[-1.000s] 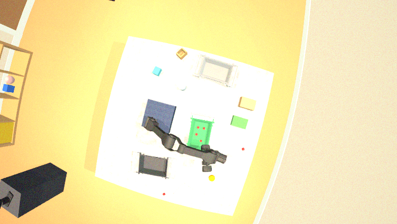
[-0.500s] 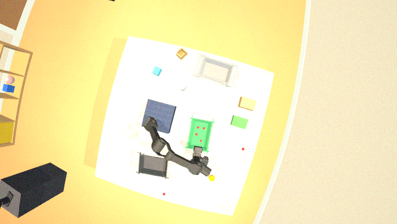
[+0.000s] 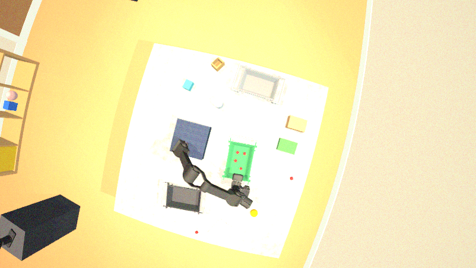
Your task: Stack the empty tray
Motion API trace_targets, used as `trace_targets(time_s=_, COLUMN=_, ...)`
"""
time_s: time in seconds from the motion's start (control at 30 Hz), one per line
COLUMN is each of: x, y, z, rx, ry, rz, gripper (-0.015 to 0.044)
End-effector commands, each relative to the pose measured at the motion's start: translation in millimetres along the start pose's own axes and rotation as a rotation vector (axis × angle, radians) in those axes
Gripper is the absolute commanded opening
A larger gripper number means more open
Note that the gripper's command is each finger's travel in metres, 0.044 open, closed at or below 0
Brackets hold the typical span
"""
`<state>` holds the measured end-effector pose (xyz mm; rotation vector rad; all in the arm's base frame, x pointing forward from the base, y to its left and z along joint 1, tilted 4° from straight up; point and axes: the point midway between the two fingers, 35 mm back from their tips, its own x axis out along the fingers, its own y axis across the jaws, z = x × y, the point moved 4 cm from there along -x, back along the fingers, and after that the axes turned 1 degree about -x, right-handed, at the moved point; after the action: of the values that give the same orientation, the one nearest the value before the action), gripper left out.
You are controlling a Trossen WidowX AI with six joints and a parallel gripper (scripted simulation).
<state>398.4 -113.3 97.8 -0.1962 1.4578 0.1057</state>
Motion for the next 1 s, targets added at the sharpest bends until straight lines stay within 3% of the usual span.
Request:
trace_targets(time_s=0.0, x=26, y=3, z=-4, rx=-0.005, ry=0.017, rz=0.015, gripper=0.0088)
trace_targets(time_s=0.37, x=27, y=3, z=-4, rx=-0.005, ry=0.017, rz=0.015, gripper=0.0088)
trace_targets(time_s=0.97, x=-9, y=43, z=-3, rx=-0.005, ry=0.016, rz=0.019, gripper=0.0088)
